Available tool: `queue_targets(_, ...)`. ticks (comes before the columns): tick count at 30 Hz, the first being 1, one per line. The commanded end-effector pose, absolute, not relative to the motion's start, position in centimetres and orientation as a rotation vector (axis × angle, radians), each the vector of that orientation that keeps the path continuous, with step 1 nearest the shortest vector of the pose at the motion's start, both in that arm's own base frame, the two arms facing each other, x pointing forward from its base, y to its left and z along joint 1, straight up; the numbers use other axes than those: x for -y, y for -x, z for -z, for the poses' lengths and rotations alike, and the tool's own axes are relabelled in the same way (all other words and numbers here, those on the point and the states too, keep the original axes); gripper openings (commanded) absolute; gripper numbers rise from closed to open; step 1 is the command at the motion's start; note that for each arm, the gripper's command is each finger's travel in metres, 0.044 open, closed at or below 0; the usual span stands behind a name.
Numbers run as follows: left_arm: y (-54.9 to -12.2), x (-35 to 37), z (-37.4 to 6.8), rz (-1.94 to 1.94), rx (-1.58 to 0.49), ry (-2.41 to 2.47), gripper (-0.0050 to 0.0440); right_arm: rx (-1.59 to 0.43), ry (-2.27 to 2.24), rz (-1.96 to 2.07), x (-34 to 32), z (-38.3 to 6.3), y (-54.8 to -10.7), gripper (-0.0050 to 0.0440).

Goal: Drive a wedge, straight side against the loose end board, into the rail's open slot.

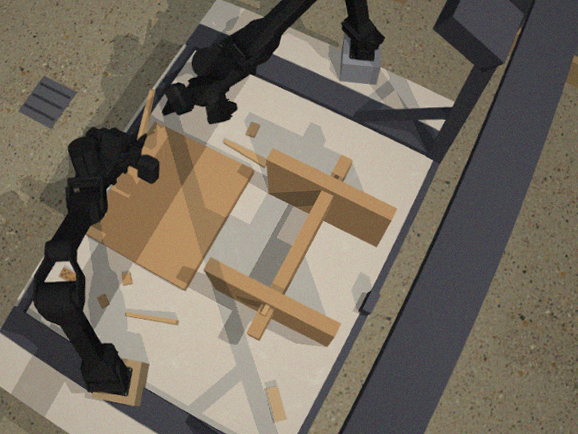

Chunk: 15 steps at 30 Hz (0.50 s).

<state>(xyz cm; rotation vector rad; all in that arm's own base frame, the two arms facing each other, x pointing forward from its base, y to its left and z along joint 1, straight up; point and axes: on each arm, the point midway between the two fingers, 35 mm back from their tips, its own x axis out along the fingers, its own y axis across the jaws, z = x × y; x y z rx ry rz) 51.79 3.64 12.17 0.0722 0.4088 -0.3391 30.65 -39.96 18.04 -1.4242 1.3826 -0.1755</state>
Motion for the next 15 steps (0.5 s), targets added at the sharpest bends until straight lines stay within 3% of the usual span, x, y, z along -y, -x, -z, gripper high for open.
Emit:
queue_targets(1,-51.8,-3.7,-13.6,0.336,-0.381,-0.079,0.0010,-1.283,1.419,0.268,38.2,-21.1,-31.7,0.0175)
queue_targets(15,-51.8,-3.7,-13.6,0.336,-0.381,-0.079,0.0010,-0.791,1.136,0.443,26.8,-26.4,-36.0,0.0175)
